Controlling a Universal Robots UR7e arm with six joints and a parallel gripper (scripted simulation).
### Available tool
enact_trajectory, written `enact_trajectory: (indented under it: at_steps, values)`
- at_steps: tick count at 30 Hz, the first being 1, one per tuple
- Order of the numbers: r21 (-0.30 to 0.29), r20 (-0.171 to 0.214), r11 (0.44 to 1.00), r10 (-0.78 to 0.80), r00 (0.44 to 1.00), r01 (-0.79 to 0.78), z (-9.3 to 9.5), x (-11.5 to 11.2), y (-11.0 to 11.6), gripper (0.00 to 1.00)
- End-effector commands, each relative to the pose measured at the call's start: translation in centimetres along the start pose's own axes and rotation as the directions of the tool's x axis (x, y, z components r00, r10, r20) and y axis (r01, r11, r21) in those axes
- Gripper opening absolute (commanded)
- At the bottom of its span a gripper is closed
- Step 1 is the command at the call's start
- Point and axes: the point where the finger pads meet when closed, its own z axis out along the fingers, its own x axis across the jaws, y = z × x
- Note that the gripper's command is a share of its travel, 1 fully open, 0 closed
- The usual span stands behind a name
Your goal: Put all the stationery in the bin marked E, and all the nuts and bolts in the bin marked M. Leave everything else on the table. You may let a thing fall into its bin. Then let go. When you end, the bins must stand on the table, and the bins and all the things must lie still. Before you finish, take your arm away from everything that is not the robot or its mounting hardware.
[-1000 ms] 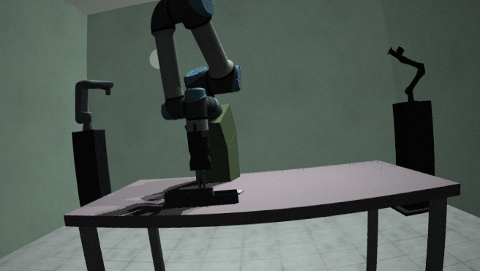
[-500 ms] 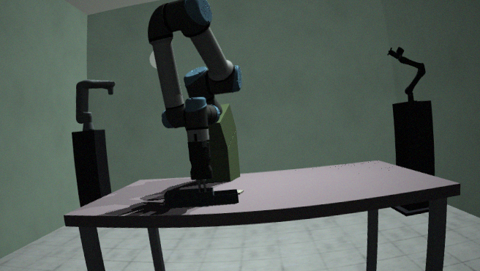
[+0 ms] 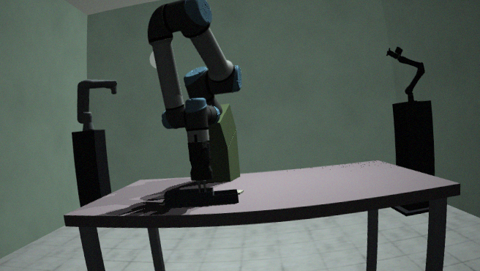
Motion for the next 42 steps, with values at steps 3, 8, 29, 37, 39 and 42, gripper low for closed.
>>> enact_trajectory:
  at_steps: [3, 8, 29, 37, 39, 42]
  values:
    - [0.001, 0.0, 1.0, 0.0, 1.0, 0.0, 0.0, 0.0, 0.0, 0.31]
    - [0.001, 0.0, 1.0, 0.0, 1.0, 0.0, 0.0, 0.0, 0.0, 0.31]
    - [0.001, 0.0, 1.0, 0.0, 1.0, 0.0, 0.0, 0.0, 0.0, 0.31]
    - [0.001, 0.0, 1.0, 0.0, 1.0, 0.0, -0.8, 0.0, -0.1, 0.31]
    - [0.001, 0.0, 1.0, 0.0, 1.0, 0.0, -1.0, 0.0, -0.1, 0.31]
    - [0.001, 0.0, 1.0, 0.0, 1.0, 0.0, -1.2, 0.0, -0.1, 0.31]
